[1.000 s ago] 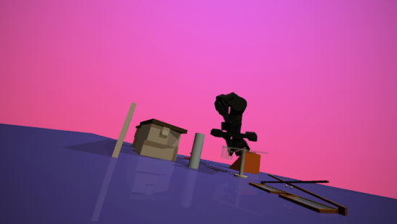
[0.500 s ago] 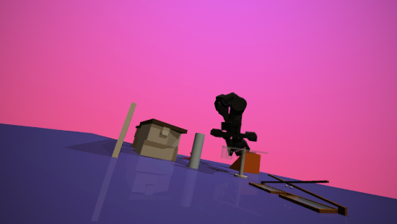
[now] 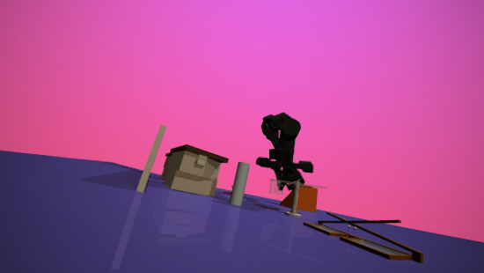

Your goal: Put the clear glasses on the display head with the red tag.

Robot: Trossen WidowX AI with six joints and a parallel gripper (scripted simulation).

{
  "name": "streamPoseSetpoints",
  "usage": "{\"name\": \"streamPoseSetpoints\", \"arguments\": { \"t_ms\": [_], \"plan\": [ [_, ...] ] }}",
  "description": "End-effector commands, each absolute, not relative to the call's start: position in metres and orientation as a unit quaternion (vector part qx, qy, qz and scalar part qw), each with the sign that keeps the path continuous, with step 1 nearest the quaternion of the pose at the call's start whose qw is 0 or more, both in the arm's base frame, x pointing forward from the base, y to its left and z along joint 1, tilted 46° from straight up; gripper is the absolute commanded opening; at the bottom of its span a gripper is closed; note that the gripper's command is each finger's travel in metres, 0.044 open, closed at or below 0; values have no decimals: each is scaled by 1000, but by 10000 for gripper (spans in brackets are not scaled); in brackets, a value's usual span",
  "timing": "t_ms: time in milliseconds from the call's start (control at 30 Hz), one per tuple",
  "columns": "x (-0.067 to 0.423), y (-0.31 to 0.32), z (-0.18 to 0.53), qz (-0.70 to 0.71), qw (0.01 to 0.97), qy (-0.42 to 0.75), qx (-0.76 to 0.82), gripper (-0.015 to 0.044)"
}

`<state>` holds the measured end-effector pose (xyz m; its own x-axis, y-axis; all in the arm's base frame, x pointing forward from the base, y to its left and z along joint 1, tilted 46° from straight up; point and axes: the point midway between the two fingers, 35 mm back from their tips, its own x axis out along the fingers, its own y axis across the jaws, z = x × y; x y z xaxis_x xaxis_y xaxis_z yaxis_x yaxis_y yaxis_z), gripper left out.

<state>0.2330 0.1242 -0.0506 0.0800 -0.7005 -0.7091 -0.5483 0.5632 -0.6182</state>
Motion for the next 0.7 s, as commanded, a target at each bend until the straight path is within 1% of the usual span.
{"name": "streamPoseSetpoints", "arguments": {
  "t_ms": [0, 467, 667],
  "plan": [
    [237, 127, -51, -65, 573, 672, -464, 0],
    [235, 168, -12, -64, 573, 673, -463, 0],
    [235, 172, -10, -64, 573, 673, -463, 0]
  ]
}}
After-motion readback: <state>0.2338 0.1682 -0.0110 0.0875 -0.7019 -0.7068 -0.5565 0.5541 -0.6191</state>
